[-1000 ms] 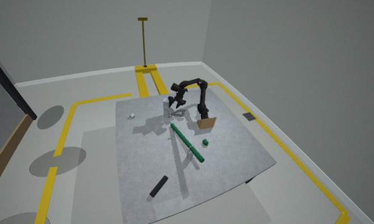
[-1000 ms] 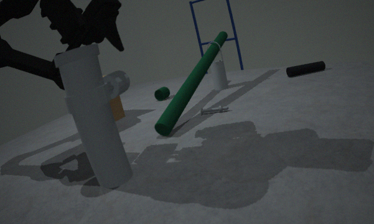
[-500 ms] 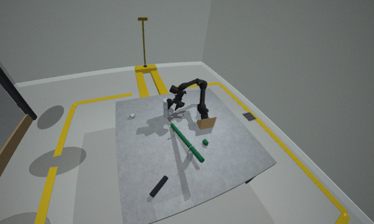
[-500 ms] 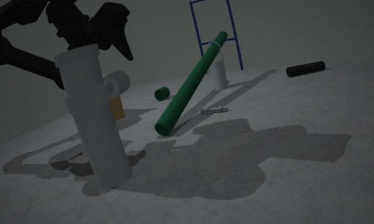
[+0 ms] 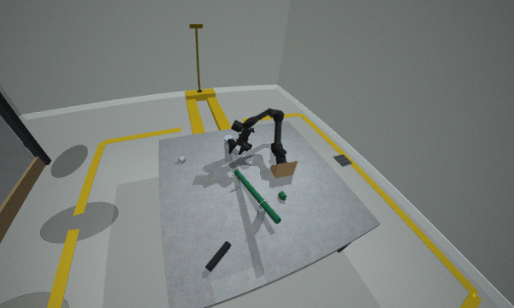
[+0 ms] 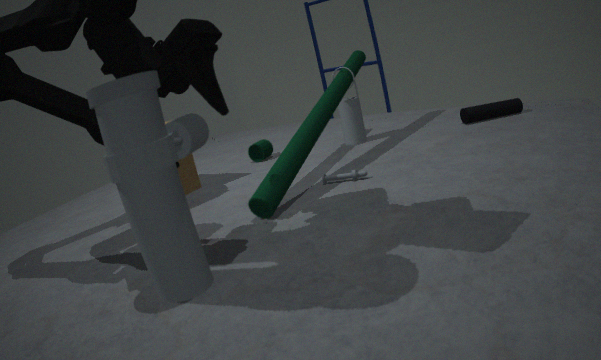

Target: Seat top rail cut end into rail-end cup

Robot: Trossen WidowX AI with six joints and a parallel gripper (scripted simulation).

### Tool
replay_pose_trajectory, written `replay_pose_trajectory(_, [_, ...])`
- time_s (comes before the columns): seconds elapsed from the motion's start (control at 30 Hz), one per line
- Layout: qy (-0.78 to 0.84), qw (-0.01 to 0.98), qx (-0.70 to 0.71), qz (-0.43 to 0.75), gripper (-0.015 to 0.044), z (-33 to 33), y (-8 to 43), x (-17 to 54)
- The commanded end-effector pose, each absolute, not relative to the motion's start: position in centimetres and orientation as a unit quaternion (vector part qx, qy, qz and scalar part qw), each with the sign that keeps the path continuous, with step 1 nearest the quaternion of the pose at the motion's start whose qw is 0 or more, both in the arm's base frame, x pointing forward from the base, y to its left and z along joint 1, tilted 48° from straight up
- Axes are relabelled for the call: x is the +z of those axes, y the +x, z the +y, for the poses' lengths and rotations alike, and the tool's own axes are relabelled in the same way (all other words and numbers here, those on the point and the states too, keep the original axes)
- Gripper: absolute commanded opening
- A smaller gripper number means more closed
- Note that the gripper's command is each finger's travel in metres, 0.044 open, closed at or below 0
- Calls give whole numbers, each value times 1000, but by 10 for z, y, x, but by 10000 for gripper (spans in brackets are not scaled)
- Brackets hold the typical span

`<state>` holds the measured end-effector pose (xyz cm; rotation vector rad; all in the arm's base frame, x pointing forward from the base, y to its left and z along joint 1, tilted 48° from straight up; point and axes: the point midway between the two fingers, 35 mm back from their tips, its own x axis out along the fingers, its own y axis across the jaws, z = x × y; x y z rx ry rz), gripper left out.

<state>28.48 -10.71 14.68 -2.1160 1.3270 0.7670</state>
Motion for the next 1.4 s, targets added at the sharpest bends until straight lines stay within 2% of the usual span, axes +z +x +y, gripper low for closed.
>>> replay_pose_trajectory(0.0, [-781,259,288,490,440,-111,285,139])
replay_pose_trajectory(0.3, [-781,259,287,490,440,-119,288,132])
replay_pose_trajectory(0.73, [-781,259,287,490,99,-119,288,132])
replay_pose_trajectory(0.83, [-781,259,287,490,79,-119,288,132])
replay_pose_trajectory(0.93, [-780,263,279,494,0,-119,290,131])
replay_pose_trajectory(1.37, [-776,281,244,509,0,-119,297,130])
